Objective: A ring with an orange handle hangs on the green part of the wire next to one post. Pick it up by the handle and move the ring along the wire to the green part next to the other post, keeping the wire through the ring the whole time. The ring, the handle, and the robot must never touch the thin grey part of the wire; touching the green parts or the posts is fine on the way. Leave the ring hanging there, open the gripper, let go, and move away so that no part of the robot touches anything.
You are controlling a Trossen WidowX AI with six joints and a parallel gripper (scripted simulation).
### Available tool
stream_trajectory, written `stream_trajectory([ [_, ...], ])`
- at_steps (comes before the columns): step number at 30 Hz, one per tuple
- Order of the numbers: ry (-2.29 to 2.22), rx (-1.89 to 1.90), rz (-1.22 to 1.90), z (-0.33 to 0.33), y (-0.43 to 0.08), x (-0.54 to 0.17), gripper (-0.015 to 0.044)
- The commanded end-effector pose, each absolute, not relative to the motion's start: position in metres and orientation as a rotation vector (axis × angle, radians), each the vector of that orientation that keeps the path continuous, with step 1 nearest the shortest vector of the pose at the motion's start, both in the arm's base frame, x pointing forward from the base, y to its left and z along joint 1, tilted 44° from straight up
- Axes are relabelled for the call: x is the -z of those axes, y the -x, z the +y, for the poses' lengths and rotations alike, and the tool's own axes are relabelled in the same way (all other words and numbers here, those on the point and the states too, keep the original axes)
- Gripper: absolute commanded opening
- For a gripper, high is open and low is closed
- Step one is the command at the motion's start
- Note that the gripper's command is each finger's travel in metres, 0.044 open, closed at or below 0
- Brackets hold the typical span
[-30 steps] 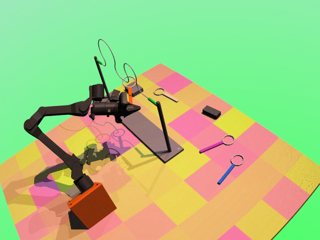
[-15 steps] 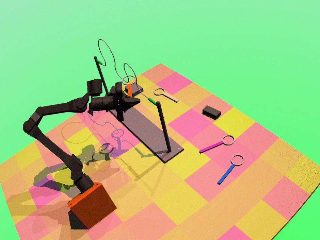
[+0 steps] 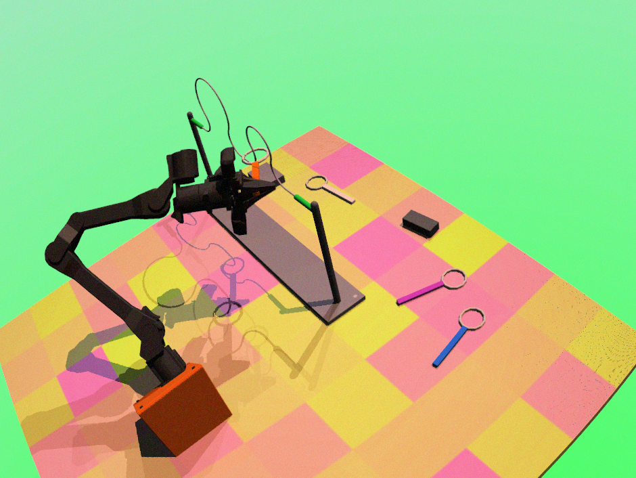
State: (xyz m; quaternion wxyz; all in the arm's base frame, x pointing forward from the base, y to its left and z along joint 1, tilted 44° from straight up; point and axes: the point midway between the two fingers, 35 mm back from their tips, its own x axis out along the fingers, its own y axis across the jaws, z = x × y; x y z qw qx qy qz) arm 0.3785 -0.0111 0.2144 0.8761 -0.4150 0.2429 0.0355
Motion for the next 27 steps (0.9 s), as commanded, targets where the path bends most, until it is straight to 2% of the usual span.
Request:
stream_trajectory([
  [1, 0.917, -0.049, 0.492, -0.018, -0.381, -0.226, -0.015],
  [27, 1.077, -0.003, 0.472, -0.033, -0.385, -0.254, -0.015],
])
